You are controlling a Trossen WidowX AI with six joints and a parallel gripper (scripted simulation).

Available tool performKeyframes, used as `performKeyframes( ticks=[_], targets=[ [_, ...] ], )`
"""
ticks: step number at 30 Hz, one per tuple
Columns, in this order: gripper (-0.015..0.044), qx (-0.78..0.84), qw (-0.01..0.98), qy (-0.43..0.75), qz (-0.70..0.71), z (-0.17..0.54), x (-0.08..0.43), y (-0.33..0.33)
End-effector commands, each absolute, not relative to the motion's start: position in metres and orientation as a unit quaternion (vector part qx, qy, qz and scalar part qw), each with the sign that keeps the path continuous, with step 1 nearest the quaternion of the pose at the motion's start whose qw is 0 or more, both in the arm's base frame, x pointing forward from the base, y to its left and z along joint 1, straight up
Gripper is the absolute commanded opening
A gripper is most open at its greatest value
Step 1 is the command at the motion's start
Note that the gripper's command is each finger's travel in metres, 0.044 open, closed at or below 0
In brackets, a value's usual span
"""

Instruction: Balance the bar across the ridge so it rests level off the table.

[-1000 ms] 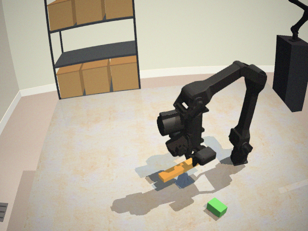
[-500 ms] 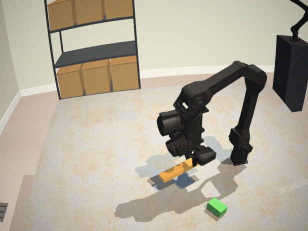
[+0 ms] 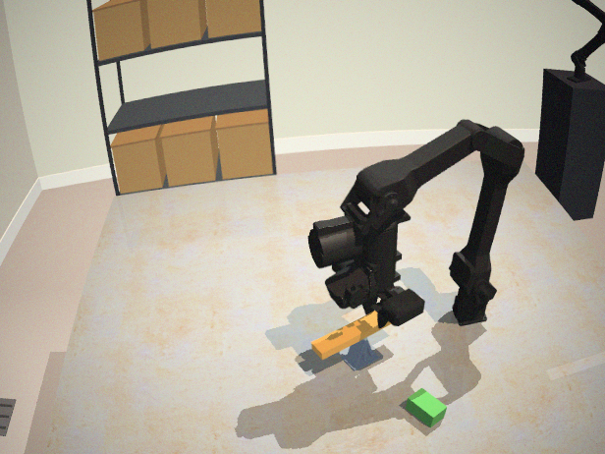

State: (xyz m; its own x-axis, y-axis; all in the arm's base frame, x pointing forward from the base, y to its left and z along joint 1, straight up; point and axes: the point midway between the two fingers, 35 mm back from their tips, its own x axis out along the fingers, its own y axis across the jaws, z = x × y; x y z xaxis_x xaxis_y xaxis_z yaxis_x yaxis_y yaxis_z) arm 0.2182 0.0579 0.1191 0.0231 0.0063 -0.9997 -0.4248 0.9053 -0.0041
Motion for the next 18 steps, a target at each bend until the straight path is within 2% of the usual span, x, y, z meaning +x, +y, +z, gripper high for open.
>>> performKeyframes(
  ticks=[1, 18],
  targets=[
    [0.0, -0.152, 0.699, 0.682, 0.153, 0.1185, 0.2185, 0.058],
    [0.0, -0.152, 0.699, 0.682, 0.153, 0.1171, 0.2186, 0.058]
  ],
)
